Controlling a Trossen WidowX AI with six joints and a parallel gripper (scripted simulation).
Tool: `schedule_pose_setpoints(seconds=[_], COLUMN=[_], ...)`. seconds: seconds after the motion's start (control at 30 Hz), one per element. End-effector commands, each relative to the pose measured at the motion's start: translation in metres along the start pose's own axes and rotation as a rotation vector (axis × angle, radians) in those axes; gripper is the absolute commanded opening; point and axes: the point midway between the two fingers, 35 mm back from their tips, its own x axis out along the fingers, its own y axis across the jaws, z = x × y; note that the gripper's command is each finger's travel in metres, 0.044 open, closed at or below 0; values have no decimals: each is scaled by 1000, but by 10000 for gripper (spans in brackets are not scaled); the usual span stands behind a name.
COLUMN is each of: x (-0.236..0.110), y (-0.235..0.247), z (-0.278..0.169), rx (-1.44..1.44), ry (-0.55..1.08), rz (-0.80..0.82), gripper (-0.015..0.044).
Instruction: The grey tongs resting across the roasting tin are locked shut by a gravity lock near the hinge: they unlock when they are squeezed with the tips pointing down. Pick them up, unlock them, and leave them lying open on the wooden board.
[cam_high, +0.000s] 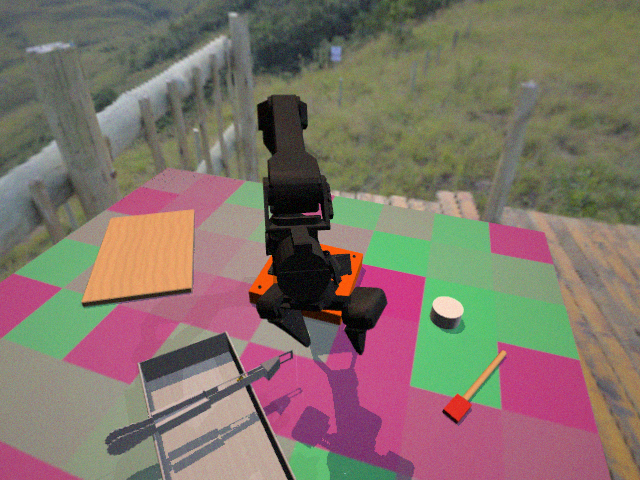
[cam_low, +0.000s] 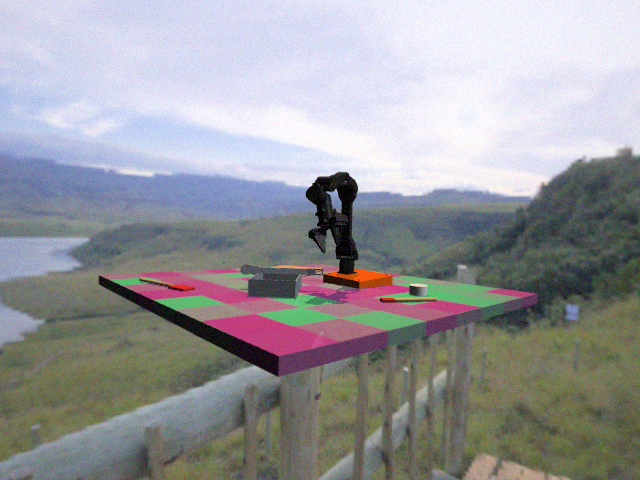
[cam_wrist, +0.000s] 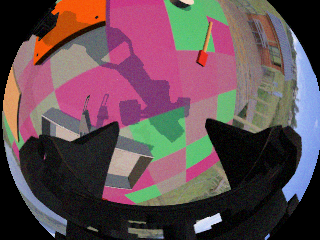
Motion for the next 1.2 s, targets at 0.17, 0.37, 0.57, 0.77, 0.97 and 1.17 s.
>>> schedule_pose_setpoints(seconds=[0.17, 0.37, 0.57, 0.77, 0.97, 1.17], x=[4, 2, -2, -1, 7, 16], y=[108, 167, 175, 175, 178, 182], z=[-101, -131, -133, -133, -134, -134], rx=[375, 522, 522, 522, 522, 522], ry=[80, 96, 96, 96, 96, 96], rz=[255, 363, 363, 363, 363, 363], gripper=[440, 440, 440, 440, 440, 440])
